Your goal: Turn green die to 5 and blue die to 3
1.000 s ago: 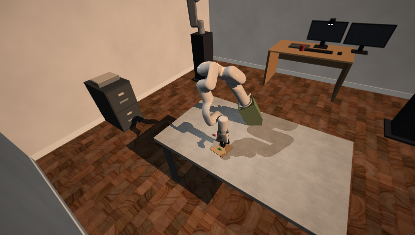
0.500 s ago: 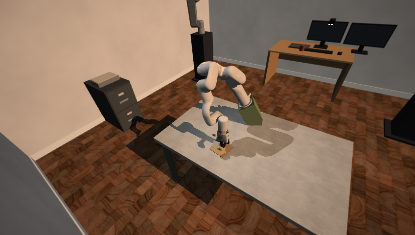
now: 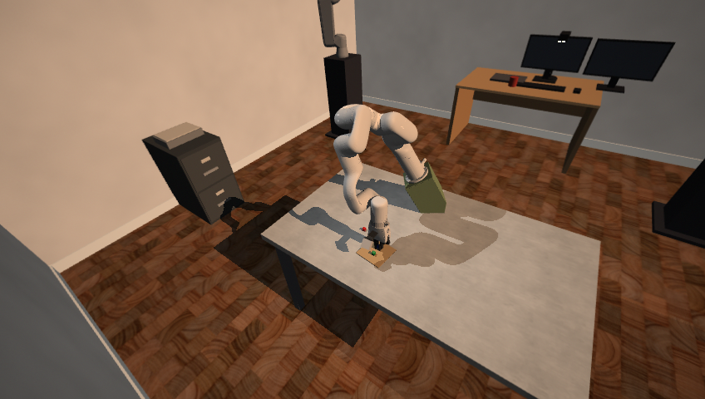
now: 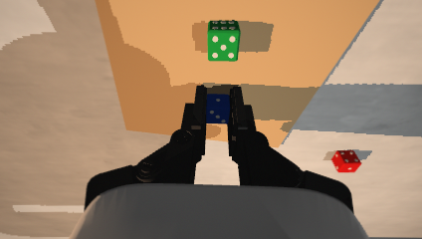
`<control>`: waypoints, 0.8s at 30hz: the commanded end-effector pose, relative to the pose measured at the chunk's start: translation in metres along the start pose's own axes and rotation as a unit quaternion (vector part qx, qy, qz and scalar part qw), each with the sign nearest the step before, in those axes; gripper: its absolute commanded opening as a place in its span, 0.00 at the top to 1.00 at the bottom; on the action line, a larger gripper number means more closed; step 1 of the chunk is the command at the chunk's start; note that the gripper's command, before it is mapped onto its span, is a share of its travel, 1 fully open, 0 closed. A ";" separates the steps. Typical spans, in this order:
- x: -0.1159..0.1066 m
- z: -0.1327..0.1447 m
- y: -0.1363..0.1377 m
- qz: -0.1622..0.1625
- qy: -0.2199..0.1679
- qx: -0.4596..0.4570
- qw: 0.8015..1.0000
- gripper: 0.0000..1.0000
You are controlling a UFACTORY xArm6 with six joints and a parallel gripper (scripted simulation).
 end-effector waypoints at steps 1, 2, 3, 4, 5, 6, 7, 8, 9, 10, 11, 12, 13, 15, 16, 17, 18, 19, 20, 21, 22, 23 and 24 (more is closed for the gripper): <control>-0.001 -0.001 0.000 0.000 0.001 0.000 1.000 0.89; -0.001 -0.001 0.000 0.000 0.001 0.000 1.000 0.89; -0.001 -0.001 0.000 0.000 0.001 0.000 1.000 0.89; -0.001 -0.001 0.000 0.000 0.001 0.000 1.000 0.89; -0.001 -0.001 0.000 0.000 0.001 0.000 1.000 0.85; -0.001 -0.001 0.000 0.000 0.001 0.000 1.000 0.85; -0.001 -0.001 0.000 0.000 0.001 0.000 1.000 0.85; -0.001 -0.001 0.000 0.000 0.001 0.000 1.000 0.81; -0.001 -0.001 0.000 0.000 0.001 0.000 1.000 0.81; -0.001 -0.001 0.000 0.000 0.001 0.000 1.000 0.81; -0.001 -0.001 0.000 0.000 0.001 0.000 1.000 0.77; -0.001 -0.001 0.000 0.000 0.001 0.000 1.000 0.77; -0.001 -0.001 0.000 0.000 0.001 0.000 1.000 0.77; -0.001 -0.001 0.000 0.000 0.001 0.000 1.000 0.73; -0.001 -0.001 0.000 0.000 0.001 0.000 1.000 0.73; -0.001 -0.001 0.000 0.000 0.001 0.000 1.000 0.69; -0.001 -0.001 0.000 0.000 0.001 0.000 1.000 0.69; -0.001 -0.001 0.000 0.000 0.001 0.000 1.000 0.69; -0.001 -0.001 0.000 0.000 0.001 0.000 1.000 0.69; -0.001 -0.001 0.000 0.000 0.001 0.000 1.000 0.69; -0.001 -0.001 0.000 0.000 0.001 0.000 1.000 0.69; -0.001 -0.001 0.000 0.000 0.001 0.000 1.000 0.69; -0.001 -0.001 0.000 0.000 0.001 0.000 1.000 0.69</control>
Point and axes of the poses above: the point where the finger pads meet when closed, its own x axis out along the fingers, its own y axis across the jaws, z = x × y, the point moved 9 cm from there along -x, back along the fingers, and after that the axes turned 7 degrees about -x, right-handed, at the moved point
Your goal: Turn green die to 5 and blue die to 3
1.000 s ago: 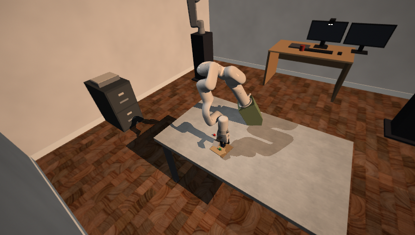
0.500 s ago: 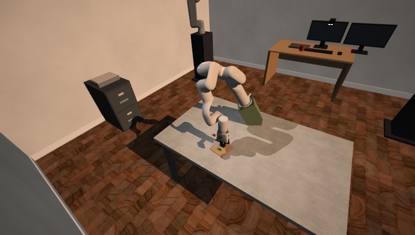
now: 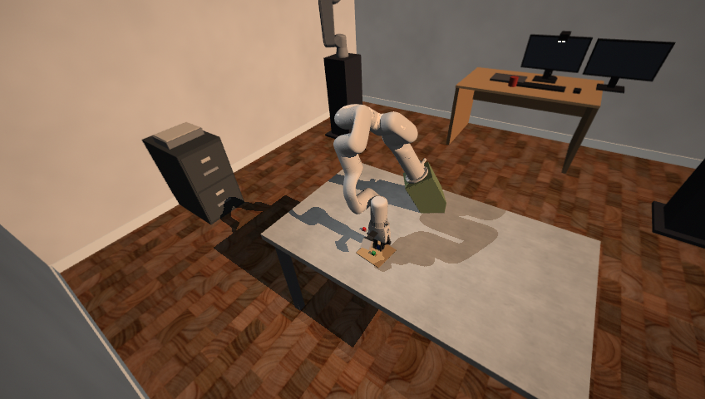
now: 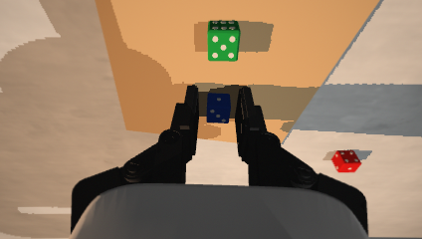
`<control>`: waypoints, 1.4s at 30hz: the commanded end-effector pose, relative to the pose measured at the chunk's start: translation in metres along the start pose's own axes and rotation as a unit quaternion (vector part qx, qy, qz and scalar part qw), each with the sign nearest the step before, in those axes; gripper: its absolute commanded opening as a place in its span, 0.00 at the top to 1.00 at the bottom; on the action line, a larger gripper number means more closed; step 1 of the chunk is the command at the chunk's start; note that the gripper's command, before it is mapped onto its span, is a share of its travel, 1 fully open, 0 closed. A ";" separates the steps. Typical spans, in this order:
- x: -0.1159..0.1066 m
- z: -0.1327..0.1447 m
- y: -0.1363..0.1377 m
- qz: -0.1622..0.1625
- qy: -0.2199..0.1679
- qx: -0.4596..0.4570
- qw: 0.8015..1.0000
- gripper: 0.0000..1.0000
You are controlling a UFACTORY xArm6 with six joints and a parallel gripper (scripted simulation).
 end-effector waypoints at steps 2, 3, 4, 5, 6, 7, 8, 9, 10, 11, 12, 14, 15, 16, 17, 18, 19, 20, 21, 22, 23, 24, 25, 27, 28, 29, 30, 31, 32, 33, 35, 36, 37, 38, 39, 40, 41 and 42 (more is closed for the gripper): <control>-0.001 -0.001 0.000 0.000 0.001 0.000 1.000 0.69; -0.001 -0.001 0.000 0.000 0.001 0.000 1.000 0.69; -0.001 -0.001 0.000 0.000 0.001 0.000 1.000 0.69; -0.001 -0.001 0.000 0.000 0.001 0.000 1.000 0.69; -0.002 -0.001 0.000 0.000 0.001 0.000 1.000 0.69; -0.003 -0.001 0.000 0.000 0.001 0.000 1.000 0.69; -0.004 -0.001 0.000 0.000 0.001 0.000 1.000 0.69; -0.007 -0.001 0.000 0.000 0.001 0.000 1.000 0.69; -0.010 -0.001 0.000 0.000 0.001 0.000 1.000 0.69; -0.013 -0.001 0.000 0.000 0.001 0.000 1.000 0.69; -0.017 -0.001 0.000 0.000 0.001 0.000 1.000 0.69; -0.017 -0.001 0.000 0.000 0.001 0.000 1.000 0.69; -0.022 -0.001 0.000 0.000 0.001 0.000 1.000 0.69; -0.027 -0.001 0.000 0.000 0.001 0.000 1.000 0.69; -0.032 -0.001 0.000 0.000 0.001 0.000 1.000 0.69; -0.037 -0.001 0.000 0.000 0.001 0.000 1.000 0.69; -0.043 -0.001 0.000 0.000 0.001 0.000 1.000 0.69; -0.048 -0.001 0.000 0.000 0.001 0.000 1.000 0.69; -0.054 -0.001 0.000 0.000 0.001 0.000 1.000 0.69; -0.059 -0.001 0.000 0.000 0.001 0.000 1.000 0.69; -0.064 -0.001 0.000 0.000 0.001 0.000 1.000 0.69; -0.069 -0.001 0.000 0.000 0.001 0.000 1.000 0.69; -0.073 -0.001 0.000 0.000 0.001 0.000 1.000 0.69; -0.081 -0.001 0.000 0.000 0.001 0.000 1.000 0.69; -0.083 -0.001 0.000 0.000 0.001 0.000 1.000 0.69; -0.086 -0.001 0.000 0.000 0.001 0.000 1.000 0.69; -0.086 -0.001 0.000 0.000 0.001 0.000 1.000 0.69; -0.086 -0.001 0.000 0.000 0.001 0.000 1.000 0.69; -0.088 -0.001 0.000 0.000 0.001 0.000 1.000 0.69; -0.089 -0.001 0.000 0.000 0.001 0.000 1.000 0.69; -0.090 -0.001 0.000 0.000 0.001 0.000 1.000 0.69; -0.091 -0.001 0.000 0.000 0.001 0.000 1.000 0.69; -0.091 -0.001 0.000 0.000 0.001 0.000 1.000 0.69; -0.091 -0.001 0.000 0.000 0.001 0.000 1.000 0.00; -0.091 -0.001 0.000 0.000 0.001 0.000 1.000 0.00; -0.091 -0.001 0.000 0.000 0.001 0.000 1.000 0.00; -0.091 -0.001 0.000 0.000 0.001 0.000 1.000 0.00; -0.091 -0.001 0.000 0.000 0.001 0.000 1.000 0.00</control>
Point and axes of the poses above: the point where the finger pads meet when closed, its own x axis out along the fingers, its own y axis across the jaws, z = x × y, the point moved 9 cm from there along -x, back along the fingers, and after that the axes turned 7 degrees about -x, right-handed, at the moved point
